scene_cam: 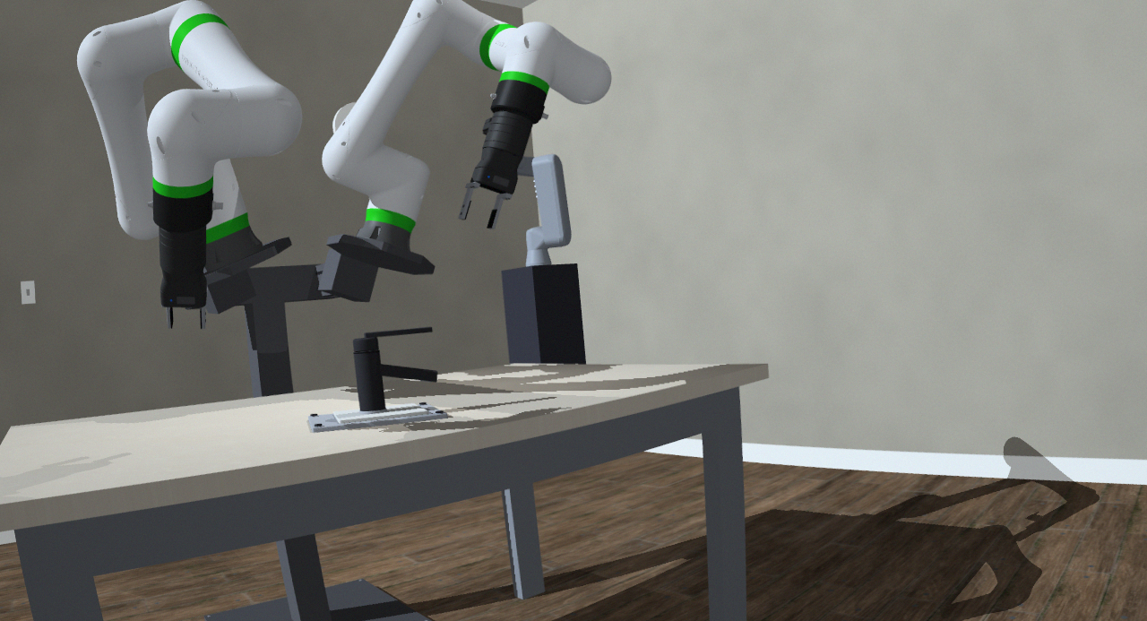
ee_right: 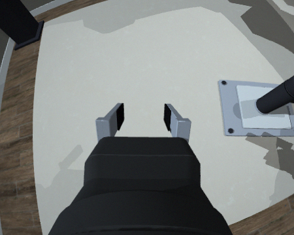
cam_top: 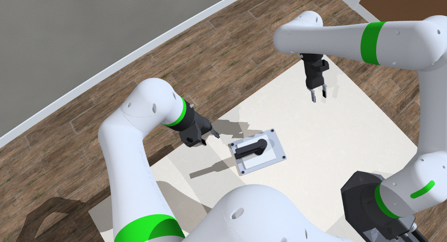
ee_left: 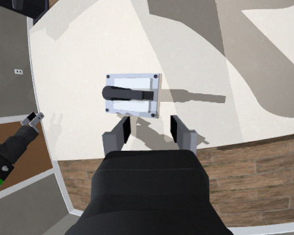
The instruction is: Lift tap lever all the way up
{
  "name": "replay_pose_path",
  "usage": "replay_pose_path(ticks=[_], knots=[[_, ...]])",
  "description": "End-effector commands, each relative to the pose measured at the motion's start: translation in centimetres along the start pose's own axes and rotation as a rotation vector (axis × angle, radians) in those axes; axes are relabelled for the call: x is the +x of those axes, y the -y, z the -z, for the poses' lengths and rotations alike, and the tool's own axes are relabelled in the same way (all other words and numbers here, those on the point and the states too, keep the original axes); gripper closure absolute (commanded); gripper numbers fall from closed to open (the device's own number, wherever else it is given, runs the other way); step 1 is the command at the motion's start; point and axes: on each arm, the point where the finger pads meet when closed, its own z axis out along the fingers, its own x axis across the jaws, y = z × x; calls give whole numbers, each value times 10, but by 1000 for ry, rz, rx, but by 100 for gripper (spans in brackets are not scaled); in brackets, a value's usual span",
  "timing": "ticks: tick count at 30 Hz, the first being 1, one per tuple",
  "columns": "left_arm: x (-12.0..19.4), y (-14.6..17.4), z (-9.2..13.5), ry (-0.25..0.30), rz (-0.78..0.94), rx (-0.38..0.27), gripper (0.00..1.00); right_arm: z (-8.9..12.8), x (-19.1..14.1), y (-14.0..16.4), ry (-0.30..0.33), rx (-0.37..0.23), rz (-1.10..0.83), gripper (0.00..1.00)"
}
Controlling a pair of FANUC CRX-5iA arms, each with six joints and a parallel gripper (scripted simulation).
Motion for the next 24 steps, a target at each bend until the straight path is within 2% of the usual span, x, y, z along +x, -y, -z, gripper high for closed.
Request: replay_pose_path(ticks=[1,4,13,15,16,24], knots=[[39,4,18,5,73,-18,0,12,69,-10,58,-129,232,0],[89,15,40,8,168,-38,0,16,109,-9,93,-188,371,0],[198,65,86,9,427,-88,0,24,231,12,205,-354,800,0],[198,65,86,9,427,-88,0,24,231,12,205,-354,800,0],[232,85,101,7,473,-96,0,25,270,24,235,-392,910,0],[307,153,138,-5,689,-133,0,18,364,71,342,-516,1303,0]])
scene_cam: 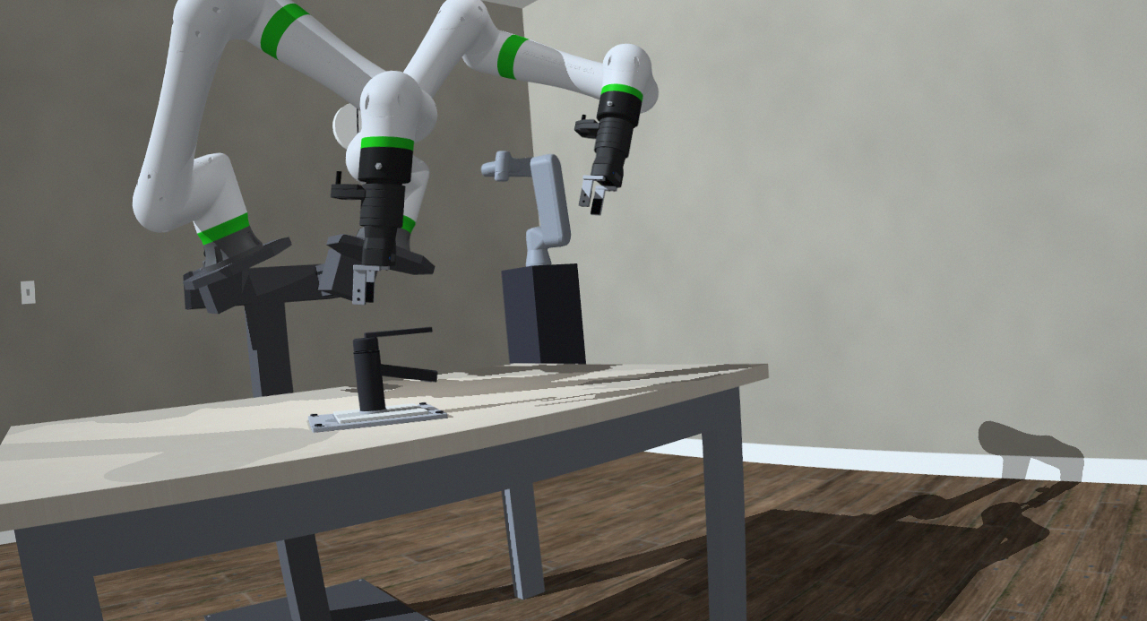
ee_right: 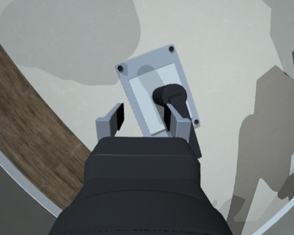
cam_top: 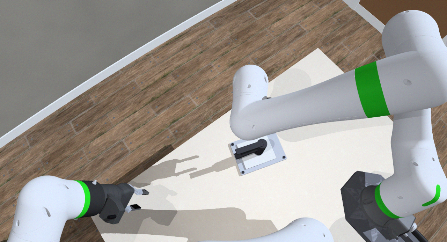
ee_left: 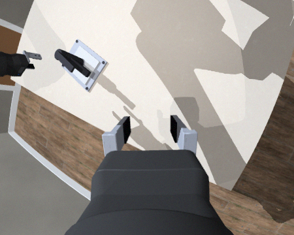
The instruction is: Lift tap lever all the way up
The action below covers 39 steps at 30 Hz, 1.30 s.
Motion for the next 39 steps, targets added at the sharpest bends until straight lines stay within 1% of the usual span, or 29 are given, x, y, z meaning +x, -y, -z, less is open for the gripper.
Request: replay_pose_path(ticks=[1,4,6,8,9,11,14,20,23,25,27,34,39], knots=[[64,7,28,-5,116,-24,0,12,52,-45,64,-92,238,0],[102,17,45,-12,192,-37,0,18,87,-67,88,-124,347,0],[127,26,56,-17,242,-46,0,19,95,-72,93,-131,370,0],[127,26,56,-17,242,-46,0,19,95,-72,93,-131,370,0],[163,39,72,-23,293,-55,0,19,96,-72,93,-131,372,0],[179,50,80,-32,354,-66,0,19,96,-72,93,-131,372,0],[213,70,97,-43,430,-78,0,19,96,-72,93,-131,372,0],[273,118,130,-69,584,-102,0,19,96,-72,93,-131,372,0],[299,146,147,-84,662,-113,0,19,96,-72,93,-131,372,0],[299,146,147,-84,662,-113,0,19,96,-72,93,-131,372,0],[327,182,167,-103,748,-125,0,19,96,-72,93,-131,372,0],[366,257,205,-148,934,-147,0,19,96,-72,93,-131,372,0],[382,311,231,-185,1064,-160,0,19,96,-72,93,-131,372,0]])
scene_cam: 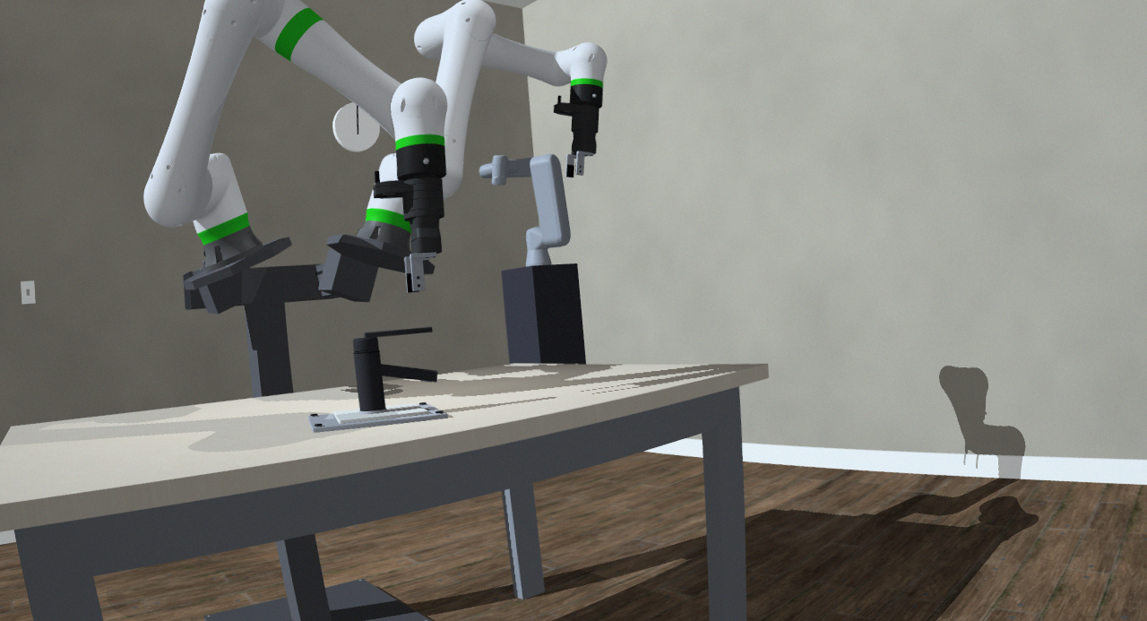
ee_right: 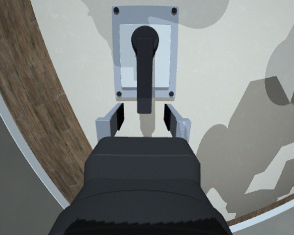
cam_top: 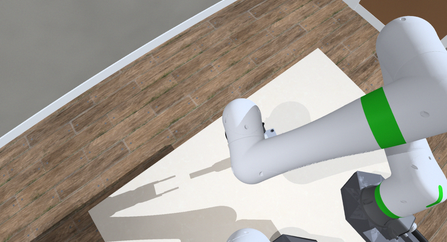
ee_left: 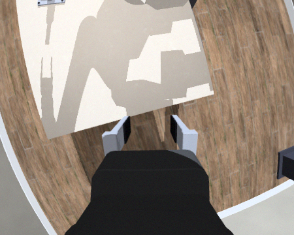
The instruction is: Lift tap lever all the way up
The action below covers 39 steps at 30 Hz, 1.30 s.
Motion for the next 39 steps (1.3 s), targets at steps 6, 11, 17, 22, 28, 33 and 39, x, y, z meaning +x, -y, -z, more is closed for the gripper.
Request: replay_pose_path(ticks=[6,11,17,22,28,33,39], knots=[[78,18,36,-46,172,-30,0,1,0,-1,1,-1,0,0],[96,27,46,-63,222,-37,0,1,0,-1,1,-1,0,0],[101,29,49,-67,235,-39,0,1,0,-1,1,-1,0,0],[101,29,49,-67,236,-39,0,1,0,-1,1,-1,0,100],[101,29,49,-67,236,-39,0,1,0,-1,1,-1,0,100],[101,29,49,-67,236,-39,0,1,0,-1,1,-1,0,100],[101,29,49,-67,236,-39,0,1,0,-1,1,-1,0,100]])
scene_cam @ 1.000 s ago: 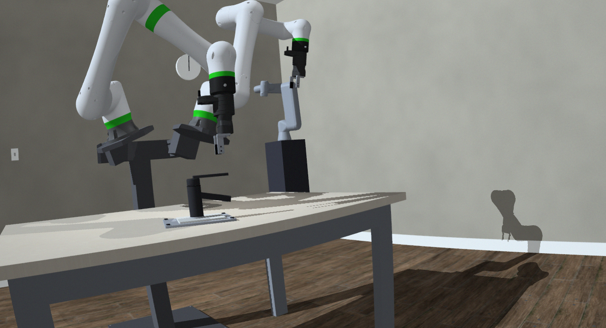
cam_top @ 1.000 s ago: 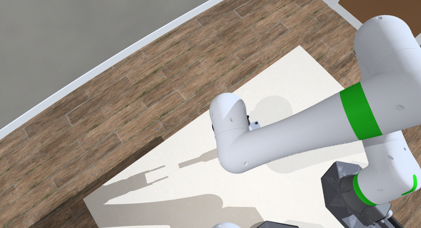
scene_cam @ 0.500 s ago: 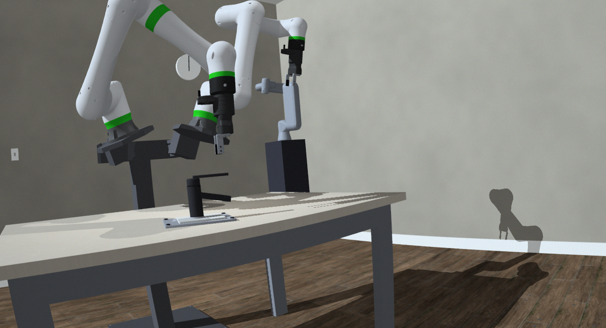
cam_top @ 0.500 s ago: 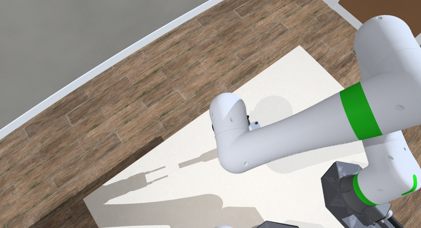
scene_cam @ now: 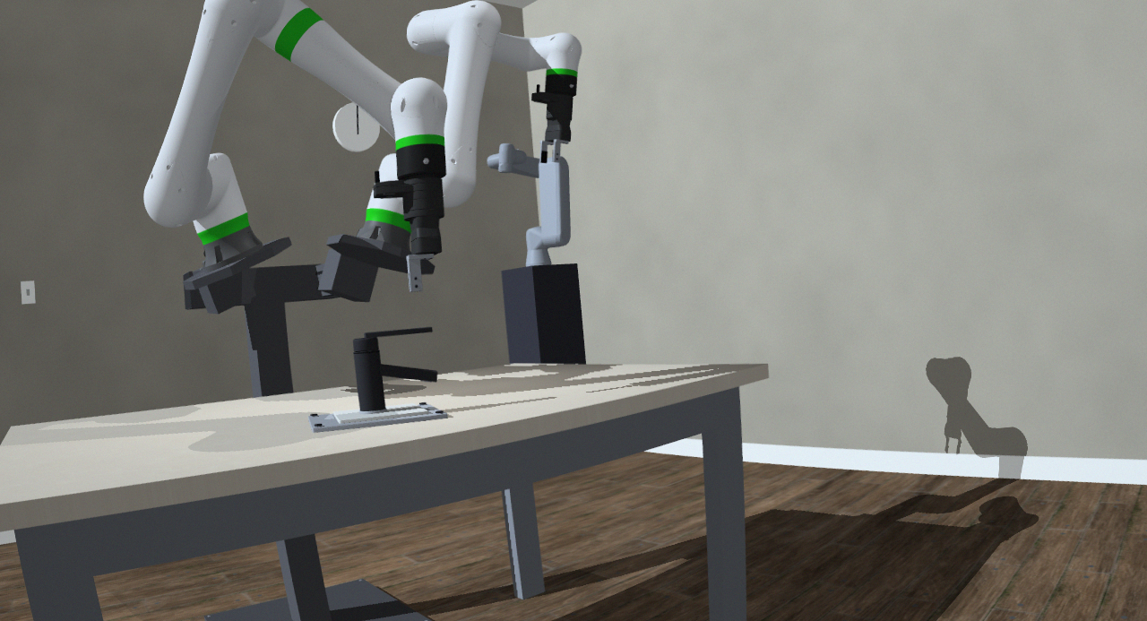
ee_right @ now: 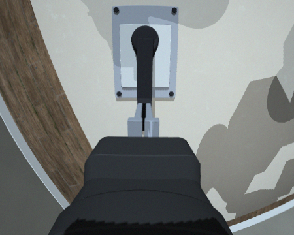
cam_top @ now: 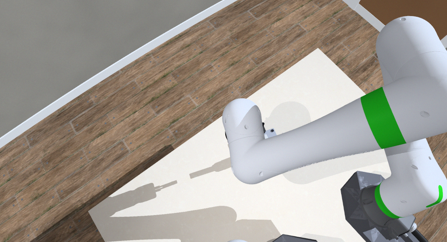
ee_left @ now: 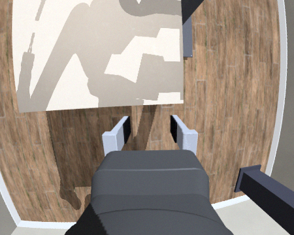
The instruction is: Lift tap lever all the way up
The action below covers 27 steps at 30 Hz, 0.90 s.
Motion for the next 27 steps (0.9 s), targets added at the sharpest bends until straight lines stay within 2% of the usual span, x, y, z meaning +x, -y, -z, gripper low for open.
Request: replay_pose_path(ticks=[1,24,25,27], knots=[[0,0,1,0,0,-2,0,1,0,-1,1,-1,0,100],[0,0,1,0,0,-2,0,1,0,-1,1,-1,0,100],[0,0,1,0,0,-2,0,1,0,-1,1,-1,0,0],[0,0,1,0,0,-2,0,1,0,-1,1,-1,0,0]])
